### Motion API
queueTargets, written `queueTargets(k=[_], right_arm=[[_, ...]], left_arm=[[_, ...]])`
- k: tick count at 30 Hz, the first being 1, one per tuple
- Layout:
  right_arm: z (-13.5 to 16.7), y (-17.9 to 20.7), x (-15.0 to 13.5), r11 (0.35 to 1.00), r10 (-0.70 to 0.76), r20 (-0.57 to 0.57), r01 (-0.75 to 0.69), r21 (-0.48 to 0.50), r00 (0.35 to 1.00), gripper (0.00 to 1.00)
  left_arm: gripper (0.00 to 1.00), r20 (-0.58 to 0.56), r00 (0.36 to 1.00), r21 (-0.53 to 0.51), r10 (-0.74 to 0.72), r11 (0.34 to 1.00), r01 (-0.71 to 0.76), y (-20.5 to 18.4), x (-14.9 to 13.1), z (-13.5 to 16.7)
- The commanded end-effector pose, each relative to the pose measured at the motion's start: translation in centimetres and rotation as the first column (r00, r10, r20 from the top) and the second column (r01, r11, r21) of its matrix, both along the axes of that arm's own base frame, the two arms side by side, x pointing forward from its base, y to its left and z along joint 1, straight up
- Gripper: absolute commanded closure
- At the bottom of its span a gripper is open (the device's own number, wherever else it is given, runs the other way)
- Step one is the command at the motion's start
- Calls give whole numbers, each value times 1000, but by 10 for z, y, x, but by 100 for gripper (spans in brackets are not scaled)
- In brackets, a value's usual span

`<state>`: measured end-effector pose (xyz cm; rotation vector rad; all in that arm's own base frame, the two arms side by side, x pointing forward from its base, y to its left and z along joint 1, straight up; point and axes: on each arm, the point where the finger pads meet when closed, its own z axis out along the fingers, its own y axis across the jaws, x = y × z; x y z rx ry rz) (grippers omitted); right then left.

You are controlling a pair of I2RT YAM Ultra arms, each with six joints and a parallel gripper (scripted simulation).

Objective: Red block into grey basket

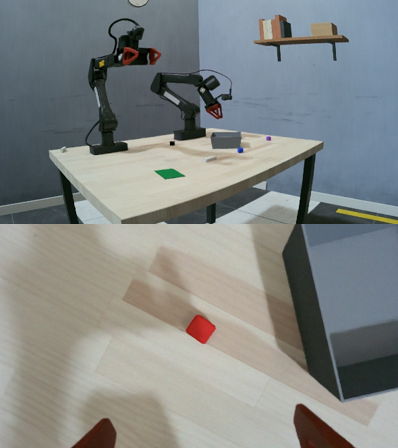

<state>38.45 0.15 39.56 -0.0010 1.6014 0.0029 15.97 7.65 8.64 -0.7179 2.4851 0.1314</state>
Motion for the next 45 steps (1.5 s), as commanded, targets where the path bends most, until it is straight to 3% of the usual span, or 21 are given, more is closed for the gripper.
queueTargets(k=[1,6,11,16,18,27,33,35,40,45], right_arm=[[6,0,-1,1000,-1,15,1,-1,1000,0],[2,21,4,998,61,40,-60,-19,997,0],[-28,98,5,966,255,30,-254,-40,966,0],[-74,197,-24,869,492,-10,-491,-62,871,0],[-74,197,-24,869,492,-10,-491,-62,871,0],[-156,327,-136,579,805,-95,-810,-94,586,0],[-199,365,-217,379,908,-151,-919,-106,391,0],[-199,365,-217,379,908,-151,-919,-106,391,0],[-221,375,-259,272,939,-186,-956,-109,289,0],[-233,376,-273,235,942,-219,-966,-107,253,0]], left_arm=[[0,38,999,11,-7,1000,7,3,10,10],[54,48,995,-54,88,995,-85,4,14,10],[54,-32,960,-184,278,942,-279,10,25,0],[54,-178,880,-268,441,838,-475,17,38,-21],[54,-178,880,-268,441,838,-475,17,38,-21],[54,-370,717,-277,591,666,-692,24,51,-58],[54,-441,643,-254,626,600,-758,26,54,-75],[54,-441,643,-254,626,600,-758,26,54,-75],[54,-464,633,-242,619,599,-763,25,52,-80],[54,-457,637,-245,621,600,-761,26,53,-78]])
